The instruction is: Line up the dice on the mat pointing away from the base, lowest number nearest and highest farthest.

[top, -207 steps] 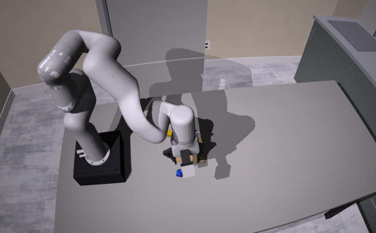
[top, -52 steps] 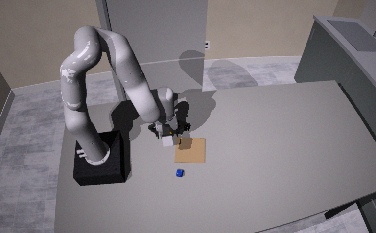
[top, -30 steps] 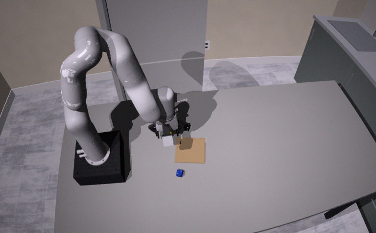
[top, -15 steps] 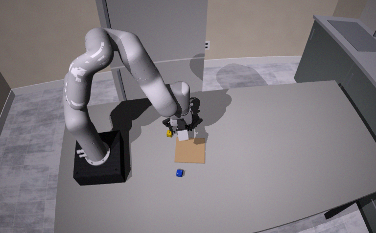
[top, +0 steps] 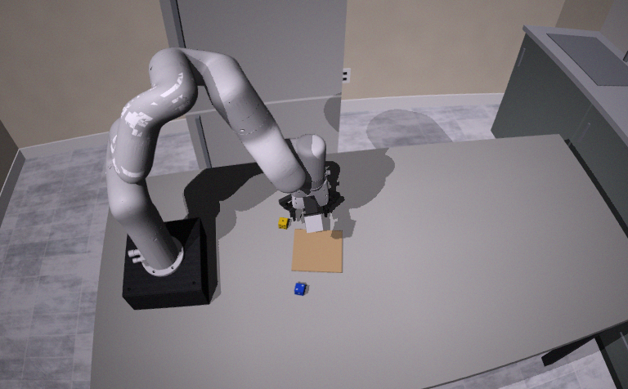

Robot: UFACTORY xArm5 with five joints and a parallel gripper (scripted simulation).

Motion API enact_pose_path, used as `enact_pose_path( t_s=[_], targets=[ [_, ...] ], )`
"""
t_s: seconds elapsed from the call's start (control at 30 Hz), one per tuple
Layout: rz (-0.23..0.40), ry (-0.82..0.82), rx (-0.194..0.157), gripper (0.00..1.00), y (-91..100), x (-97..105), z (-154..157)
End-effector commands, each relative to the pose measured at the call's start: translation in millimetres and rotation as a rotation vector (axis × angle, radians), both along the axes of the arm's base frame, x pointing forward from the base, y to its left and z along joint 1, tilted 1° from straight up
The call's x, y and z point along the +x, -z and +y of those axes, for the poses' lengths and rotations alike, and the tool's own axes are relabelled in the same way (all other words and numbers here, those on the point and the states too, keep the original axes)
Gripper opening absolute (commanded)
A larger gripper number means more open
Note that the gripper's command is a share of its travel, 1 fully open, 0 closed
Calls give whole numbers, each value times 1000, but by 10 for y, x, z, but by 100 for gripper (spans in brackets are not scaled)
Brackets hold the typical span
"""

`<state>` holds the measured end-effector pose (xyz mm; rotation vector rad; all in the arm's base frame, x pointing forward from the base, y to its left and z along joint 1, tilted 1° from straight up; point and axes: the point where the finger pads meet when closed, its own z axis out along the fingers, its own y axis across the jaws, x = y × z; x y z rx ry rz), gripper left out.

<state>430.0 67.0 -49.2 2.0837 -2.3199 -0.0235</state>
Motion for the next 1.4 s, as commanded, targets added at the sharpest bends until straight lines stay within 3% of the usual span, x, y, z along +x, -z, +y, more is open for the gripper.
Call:
enact_pose_path(
  t_s=[0.0,1.0,1.17,1.37],
  targets=[
    [-4,0,1,100,-11,17,3],
    [-4,0,1,100,-16,17,3],
    [-4,0,1,100,-75,18,7],
    [-4,0,1,100,-440,26,14]
  ],
)
